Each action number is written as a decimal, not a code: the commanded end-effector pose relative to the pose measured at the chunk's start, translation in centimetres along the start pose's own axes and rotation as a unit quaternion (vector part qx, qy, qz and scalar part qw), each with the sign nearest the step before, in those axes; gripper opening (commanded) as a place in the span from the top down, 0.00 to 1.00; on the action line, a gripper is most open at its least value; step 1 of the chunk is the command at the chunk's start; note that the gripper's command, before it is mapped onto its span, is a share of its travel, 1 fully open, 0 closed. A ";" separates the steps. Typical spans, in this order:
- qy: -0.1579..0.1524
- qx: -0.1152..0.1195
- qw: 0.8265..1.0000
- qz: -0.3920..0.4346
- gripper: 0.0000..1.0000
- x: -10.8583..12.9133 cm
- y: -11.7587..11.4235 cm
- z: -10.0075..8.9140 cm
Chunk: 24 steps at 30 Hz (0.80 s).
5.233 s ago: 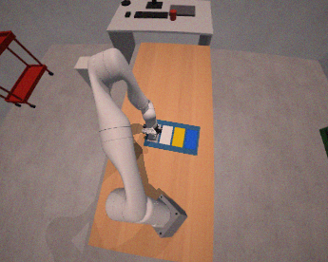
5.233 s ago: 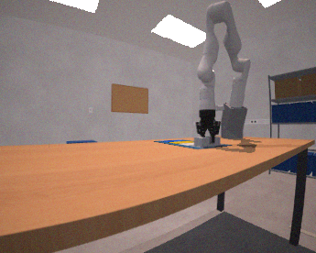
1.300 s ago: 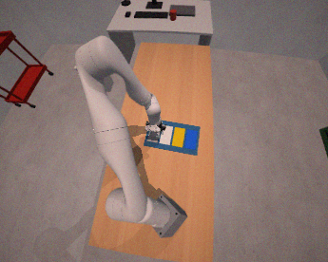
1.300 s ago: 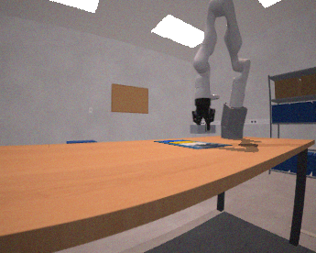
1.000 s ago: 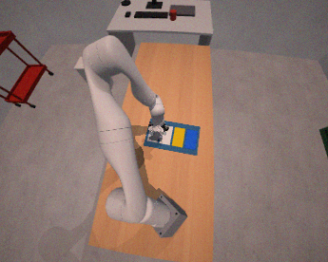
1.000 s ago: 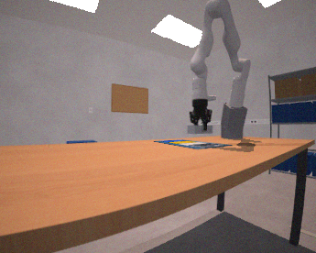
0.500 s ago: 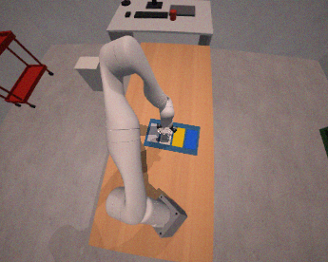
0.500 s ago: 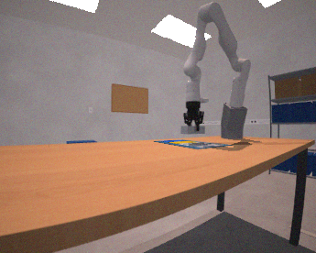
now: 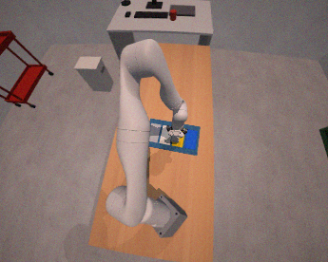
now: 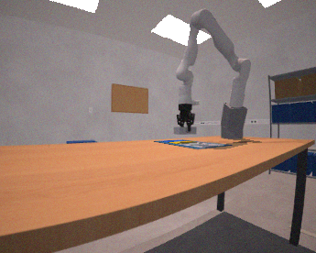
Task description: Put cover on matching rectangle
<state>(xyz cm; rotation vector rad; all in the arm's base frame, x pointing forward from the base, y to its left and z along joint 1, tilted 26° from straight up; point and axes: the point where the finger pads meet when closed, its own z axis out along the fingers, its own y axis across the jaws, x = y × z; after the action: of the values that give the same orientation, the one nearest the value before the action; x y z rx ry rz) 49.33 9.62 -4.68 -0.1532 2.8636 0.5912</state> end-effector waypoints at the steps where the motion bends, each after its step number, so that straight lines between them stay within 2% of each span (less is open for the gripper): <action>1: -0.001 0.000 1.000 0.001 1.00 0.0 -2.8 0.1; 9: -0.001 0.000 1.000 0.001 1.00 0.1 -7.1 0.4; 11: -0.001 0.000 1.000 0.001 1.00 0.1 -7.1 0.4; 17: 0.000 0.001 1.000 0.001 1.00 0.2 -9.4 0.6; 24: 0.000 0.001 1.000 0.001 1.00 0.2 -11.0 0.7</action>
<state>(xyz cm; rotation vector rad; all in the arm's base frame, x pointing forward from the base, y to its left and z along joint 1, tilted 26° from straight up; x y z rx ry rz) 50.84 0.67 -9.15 -0.1384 2.8648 0.5885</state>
